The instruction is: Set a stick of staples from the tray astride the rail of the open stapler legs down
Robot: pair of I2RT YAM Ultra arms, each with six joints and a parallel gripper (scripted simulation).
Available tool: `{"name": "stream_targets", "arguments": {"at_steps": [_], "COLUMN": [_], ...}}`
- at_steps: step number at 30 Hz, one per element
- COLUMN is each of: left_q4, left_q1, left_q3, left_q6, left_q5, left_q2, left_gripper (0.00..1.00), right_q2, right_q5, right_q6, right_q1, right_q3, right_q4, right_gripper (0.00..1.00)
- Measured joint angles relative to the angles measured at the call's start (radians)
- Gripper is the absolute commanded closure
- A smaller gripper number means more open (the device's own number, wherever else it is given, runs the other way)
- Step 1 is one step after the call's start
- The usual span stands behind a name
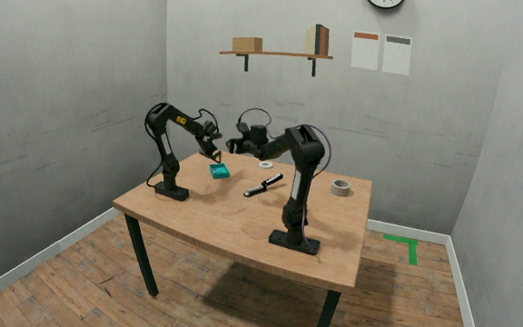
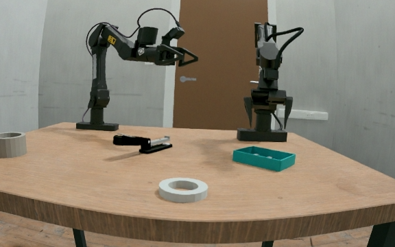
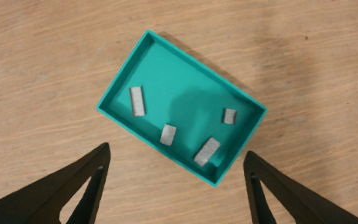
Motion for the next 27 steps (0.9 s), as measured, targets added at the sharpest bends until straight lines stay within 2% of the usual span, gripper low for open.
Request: {"name": "stream_targets", "arguments": {"at_steps": [10, 16, 19, 27], "left_q4": [-0.004, -0.068, -0.164, -0.418], "left_q1": [0.000, 0.000, 0.000, -0.023], "left_q3": [0.000, 0.008, 0.067, 0.333], "left_q6": [0.014, 0.052, 0.108, 0.270], "left_q5": [0.006, -0.011, -0.040, -0.139], "left_q2": [0.000, 0.002, 0.049, 0.306], "left_gripper": [0.00, 0.00, 0.00, 0.00], "right_q2": [-0.006, -0.006, -0.006, -0.006], "right_q5": [0.012, 0.013, 0.013, 0.014], "right_q6": [0.001, 0.002, 0.002, 0.002], "right_q1": [0.007, 0.007, 0.007, 0.007], "right_q3": [-0.007, -0.007, -0.007, -0.007], "right_q4": [-0.003, -0.003, -0.003, -0.003], "right_gripper": [0.00, 0.00, 0.00, 0.00]}}
